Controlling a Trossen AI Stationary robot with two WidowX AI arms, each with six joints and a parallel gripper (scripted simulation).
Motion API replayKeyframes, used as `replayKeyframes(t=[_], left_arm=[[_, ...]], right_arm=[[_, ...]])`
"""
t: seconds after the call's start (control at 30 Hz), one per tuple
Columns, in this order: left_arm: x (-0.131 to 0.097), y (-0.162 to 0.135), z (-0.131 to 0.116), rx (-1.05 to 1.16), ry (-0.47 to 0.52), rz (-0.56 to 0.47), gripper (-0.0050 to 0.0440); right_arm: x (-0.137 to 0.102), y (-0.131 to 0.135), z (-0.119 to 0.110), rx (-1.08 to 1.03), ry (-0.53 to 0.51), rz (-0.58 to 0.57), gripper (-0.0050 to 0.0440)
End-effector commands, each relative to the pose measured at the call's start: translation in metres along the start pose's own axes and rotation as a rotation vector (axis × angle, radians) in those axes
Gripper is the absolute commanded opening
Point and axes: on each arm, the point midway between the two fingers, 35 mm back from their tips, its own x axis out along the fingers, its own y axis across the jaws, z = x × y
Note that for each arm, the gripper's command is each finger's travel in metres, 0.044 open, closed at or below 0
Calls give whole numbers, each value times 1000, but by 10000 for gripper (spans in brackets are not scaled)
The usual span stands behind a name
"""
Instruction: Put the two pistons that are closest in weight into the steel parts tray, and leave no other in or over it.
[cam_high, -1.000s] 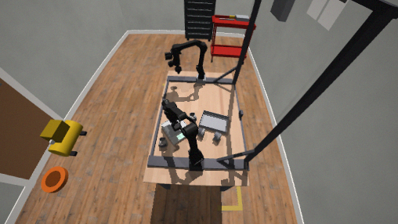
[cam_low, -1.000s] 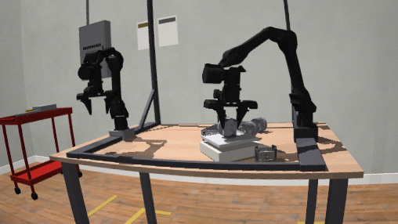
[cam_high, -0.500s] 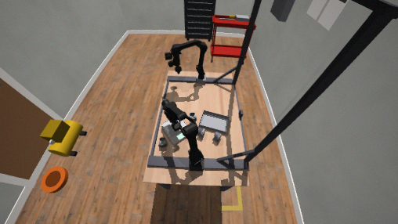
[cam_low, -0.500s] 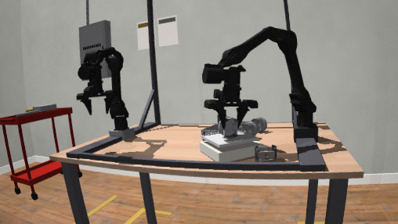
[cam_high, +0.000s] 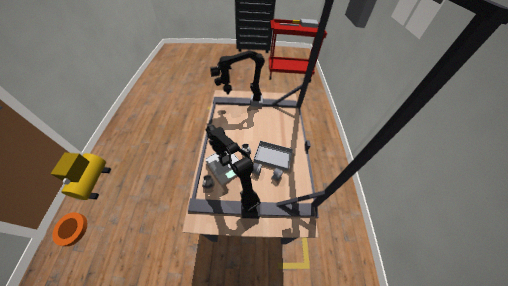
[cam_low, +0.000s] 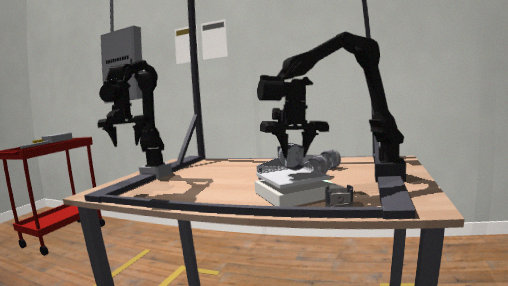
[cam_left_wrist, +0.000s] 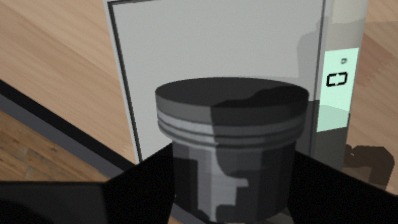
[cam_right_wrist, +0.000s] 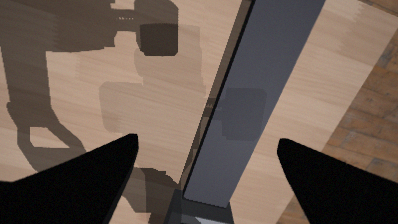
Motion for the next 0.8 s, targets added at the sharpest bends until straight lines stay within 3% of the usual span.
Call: replayKeyframes(t=[0.0,0.77], left_arm=[[-32,11,1,-2,-3,82,158],[-65,12,1,-2,-3,82,158]], right_arm=[[-8,0,5,1,-32,2,400],[-8,0,5,1,-32,2,400]])
